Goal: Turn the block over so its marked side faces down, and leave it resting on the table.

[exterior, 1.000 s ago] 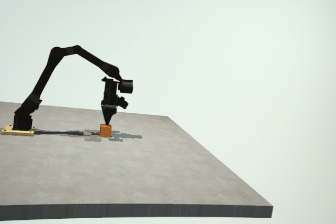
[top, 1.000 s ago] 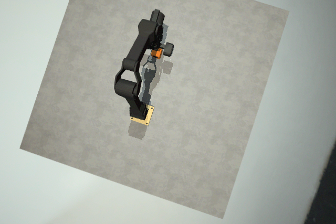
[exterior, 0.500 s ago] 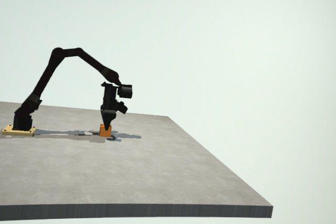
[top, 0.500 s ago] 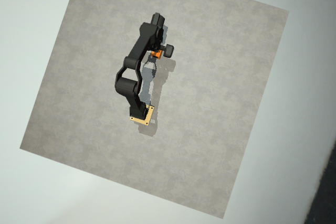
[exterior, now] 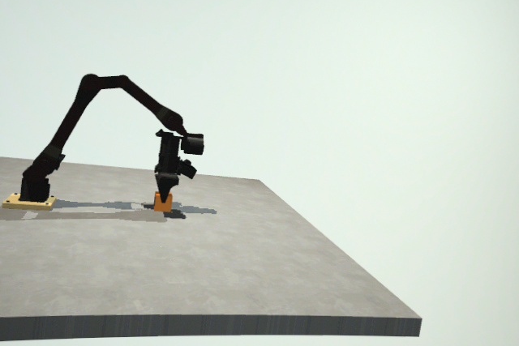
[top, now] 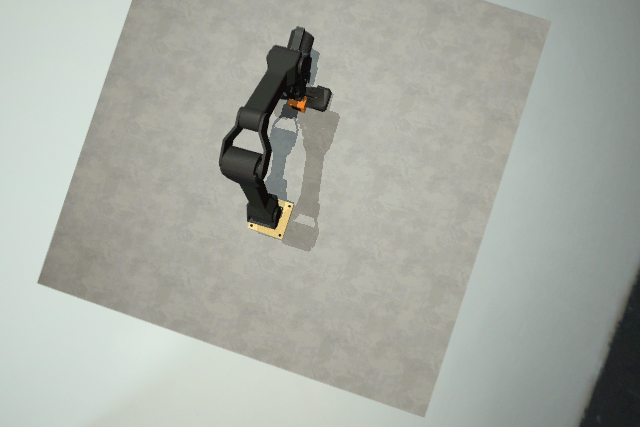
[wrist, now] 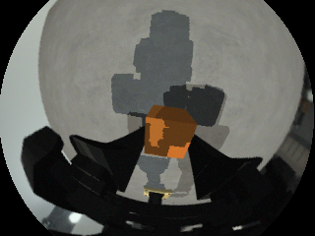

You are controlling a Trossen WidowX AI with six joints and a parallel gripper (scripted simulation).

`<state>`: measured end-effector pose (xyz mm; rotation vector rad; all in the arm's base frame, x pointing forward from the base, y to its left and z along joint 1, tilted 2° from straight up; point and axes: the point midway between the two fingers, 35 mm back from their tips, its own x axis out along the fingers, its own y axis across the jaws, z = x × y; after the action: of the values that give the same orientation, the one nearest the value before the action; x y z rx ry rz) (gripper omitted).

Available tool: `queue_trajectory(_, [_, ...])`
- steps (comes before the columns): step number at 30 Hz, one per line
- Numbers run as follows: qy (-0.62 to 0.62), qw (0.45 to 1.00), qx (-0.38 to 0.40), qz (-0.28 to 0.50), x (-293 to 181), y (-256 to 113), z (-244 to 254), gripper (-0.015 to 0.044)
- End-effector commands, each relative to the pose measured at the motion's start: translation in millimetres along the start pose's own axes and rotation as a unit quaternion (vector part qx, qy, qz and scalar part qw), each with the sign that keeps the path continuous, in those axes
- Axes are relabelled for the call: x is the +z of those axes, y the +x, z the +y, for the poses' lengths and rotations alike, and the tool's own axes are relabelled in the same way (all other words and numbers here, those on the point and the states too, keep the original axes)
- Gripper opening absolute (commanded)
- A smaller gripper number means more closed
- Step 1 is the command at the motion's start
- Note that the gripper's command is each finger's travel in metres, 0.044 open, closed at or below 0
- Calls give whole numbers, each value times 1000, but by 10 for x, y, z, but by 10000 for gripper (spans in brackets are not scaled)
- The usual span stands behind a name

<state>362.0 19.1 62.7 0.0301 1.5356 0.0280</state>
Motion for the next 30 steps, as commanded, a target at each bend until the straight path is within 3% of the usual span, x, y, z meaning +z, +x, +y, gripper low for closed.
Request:
queue_trajectory(1, [1, 1000, 1, -1, 5, 1, 4, 230])
queue_trajectory(17, [1, 1000, 1, -1, 5, 1, 4, 123])
queue_trajectory(22, [1, 1000, 1, -1, 9, -210, 3, 0])
queue_trajectory(30, [1, 1000, 1, -13, 10, -291, 3, 0])
